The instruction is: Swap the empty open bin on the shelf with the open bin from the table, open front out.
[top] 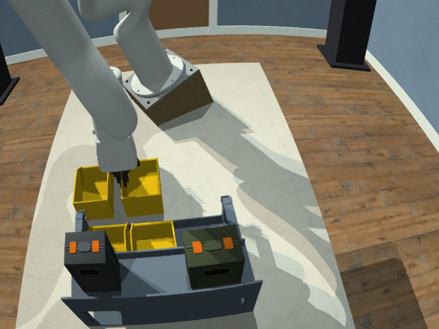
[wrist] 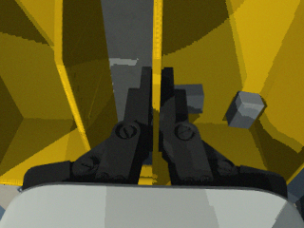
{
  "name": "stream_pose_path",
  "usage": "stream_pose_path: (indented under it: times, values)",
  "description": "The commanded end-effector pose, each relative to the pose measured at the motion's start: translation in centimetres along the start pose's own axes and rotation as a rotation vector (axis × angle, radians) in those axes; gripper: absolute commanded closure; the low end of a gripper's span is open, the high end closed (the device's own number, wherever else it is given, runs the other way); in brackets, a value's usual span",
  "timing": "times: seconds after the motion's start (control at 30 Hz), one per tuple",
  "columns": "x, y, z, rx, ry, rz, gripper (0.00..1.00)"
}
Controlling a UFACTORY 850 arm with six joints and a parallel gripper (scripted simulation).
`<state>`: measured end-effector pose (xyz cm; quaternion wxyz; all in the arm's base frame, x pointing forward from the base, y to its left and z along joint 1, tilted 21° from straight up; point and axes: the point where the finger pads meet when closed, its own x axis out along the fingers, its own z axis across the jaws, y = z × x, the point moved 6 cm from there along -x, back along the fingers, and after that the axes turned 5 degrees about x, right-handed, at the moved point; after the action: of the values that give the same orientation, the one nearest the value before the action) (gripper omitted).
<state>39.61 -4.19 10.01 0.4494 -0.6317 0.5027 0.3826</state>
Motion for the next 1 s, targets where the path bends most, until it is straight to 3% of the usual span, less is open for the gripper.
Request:
stream_pose_path:
  times: [0.0, 0.53, 0.97]
  values:
    - [0.0, 0.0, 0.0, 0.000, 0.000, -0.001, 1.00]
    - [-0.2, 0.0, 0.0, 0.000, 0.000, -0.001, 1.00]
    - [-3.0, 0.0, 0.0, 0.000, 0.000, -0.001, 1.00]
